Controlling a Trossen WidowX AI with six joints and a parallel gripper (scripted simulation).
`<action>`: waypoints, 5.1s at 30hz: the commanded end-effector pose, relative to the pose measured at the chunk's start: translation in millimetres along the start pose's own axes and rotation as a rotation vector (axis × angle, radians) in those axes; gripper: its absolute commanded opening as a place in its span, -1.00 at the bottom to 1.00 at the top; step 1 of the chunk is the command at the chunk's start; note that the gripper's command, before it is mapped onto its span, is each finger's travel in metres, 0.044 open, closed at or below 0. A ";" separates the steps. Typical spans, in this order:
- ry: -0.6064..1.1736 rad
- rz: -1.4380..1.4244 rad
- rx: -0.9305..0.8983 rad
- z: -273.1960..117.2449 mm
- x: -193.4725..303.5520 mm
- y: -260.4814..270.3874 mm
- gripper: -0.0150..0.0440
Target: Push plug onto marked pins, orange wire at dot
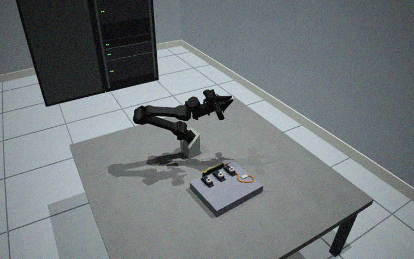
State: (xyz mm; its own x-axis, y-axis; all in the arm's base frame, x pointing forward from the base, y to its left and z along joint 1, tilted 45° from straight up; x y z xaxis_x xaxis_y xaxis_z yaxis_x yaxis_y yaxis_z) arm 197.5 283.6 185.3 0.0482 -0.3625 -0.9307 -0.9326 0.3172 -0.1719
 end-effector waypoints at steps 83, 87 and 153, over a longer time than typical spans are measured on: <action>0.249 1.708 1.679 -61.4 171.1 -256.5 -0.10; 0.284 1.734 1.816 -44.0 194.5 -247.0 -0.10; 0.266 1.562 2.322 7.5 265.6 -197.9 -0.49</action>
State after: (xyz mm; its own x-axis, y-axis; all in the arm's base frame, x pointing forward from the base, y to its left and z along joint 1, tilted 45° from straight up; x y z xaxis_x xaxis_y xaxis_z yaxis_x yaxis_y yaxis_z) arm 397.7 112.1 -47.5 0.0108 0.7146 -0.6994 0.9980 0.0356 0.0518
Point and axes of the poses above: the point midway between the two fingers, 35 mm back from their tips, its own z axis out along the fingers, its own y axis across the jaws, x = y × z, the point moved 2 cm from there along -z, back along the fingers
